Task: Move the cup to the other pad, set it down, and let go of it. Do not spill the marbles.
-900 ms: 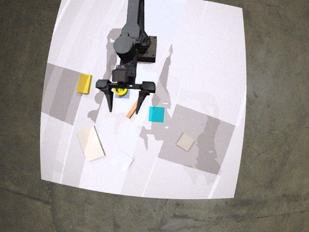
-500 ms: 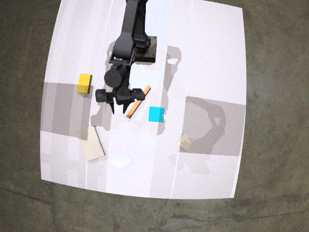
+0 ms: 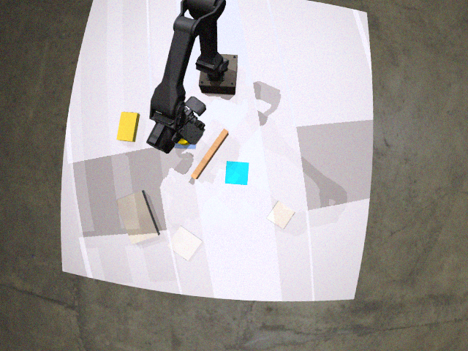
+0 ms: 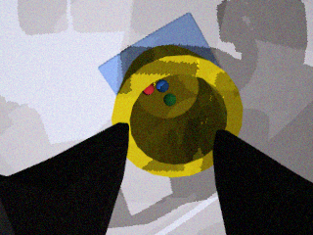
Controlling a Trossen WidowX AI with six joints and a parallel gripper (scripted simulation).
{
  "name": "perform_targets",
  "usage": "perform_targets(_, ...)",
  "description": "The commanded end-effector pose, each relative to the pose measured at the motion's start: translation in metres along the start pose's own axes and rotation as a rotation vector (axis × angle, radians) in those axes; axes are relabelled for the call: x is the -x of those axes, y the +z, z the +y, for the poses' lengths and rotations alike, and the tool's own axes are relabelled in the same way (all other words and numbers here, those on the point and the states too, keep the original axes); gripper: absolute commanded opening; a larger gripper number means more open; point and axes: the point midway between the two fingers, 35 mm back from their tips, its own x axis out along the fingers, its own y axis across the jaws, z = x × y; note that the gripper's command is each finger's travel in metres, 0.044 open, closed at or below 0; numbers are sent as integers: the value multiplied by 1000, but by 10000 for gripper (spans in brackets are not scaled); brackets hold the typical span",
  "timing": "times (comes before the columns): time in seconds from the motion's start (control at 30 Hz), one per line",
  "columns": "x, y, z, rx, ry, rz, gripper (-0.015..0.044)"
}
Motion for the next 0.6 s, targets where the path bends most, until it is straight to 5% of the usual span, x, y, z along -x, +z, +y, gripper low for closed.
perform_targets(0.0, -7, -10, 16, 80, 109, 29, 167)
perform_targets(0.57, -20, -10, 18, 80, 109, 29, 167)
